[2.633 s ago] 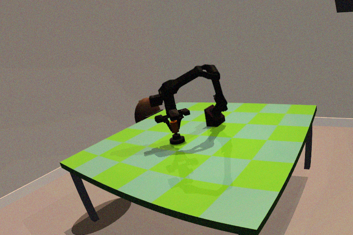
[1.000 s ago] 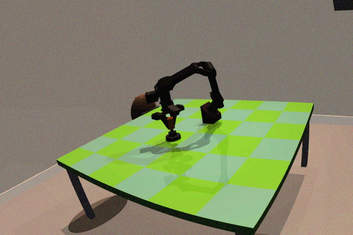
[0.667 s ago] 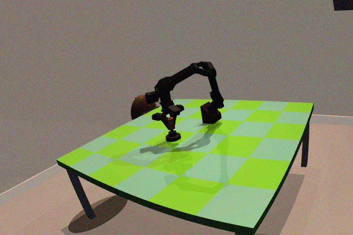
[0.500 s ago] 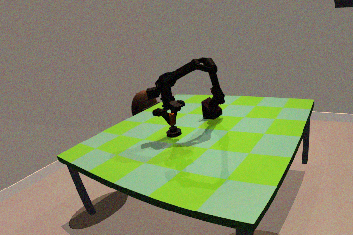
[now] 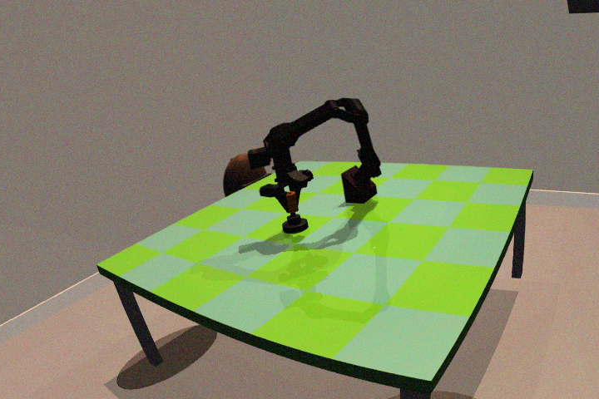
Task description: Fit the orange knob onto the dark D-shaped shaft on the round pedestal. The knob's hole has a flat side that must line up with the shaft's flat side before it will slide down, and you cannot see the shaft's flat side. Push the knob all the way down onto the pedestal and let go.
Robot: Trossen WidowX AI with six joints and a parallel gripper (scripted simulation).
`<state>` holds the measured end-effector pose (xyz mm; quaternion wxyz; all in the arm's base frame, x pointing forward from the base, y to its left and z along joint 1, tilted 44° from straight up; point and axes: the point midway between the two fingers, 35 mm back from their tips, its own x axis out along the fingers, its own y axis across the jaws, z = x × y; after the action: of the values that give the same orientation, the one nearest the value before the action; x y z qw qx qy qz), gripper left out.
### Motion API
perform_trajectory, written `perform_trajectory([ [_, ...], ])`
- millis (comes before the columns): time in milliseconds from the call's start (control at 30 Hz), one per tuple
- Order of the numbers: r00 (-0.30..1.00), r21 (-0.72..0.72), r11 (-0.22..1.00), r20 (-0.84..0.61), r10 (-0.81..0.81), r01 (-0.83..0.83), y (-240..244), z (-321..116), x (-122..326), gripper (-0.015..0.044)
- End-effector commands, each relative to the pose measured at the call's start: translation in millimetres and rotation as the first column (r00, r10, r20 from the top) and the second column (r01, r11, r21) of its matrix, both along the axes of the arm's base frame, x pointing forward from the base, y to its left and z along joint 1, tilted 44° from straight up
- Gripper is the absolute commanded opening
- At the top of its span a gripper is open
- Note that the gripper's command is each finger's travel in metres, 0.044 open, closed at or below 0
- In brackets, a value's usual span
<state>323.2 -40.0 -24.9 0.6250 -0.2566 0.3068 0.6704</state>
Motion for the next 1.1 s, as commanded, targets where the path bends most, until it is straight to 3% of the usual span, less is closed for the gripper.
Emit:
perform_trajectory([
  [0,0.996,0.007,0.998,0.067,0.061,-0.061,-1.7,1.8,1.8,0.0000],
  [100,0.985,0.008,0.992,0.125,0.121,-0.123,-1.9,0.6,1.7,0.0000],
  [1067,0.974,0.007,0.987,0.162,0.159,-0.162,-1.6,1.7,2.0,0.0000],
])
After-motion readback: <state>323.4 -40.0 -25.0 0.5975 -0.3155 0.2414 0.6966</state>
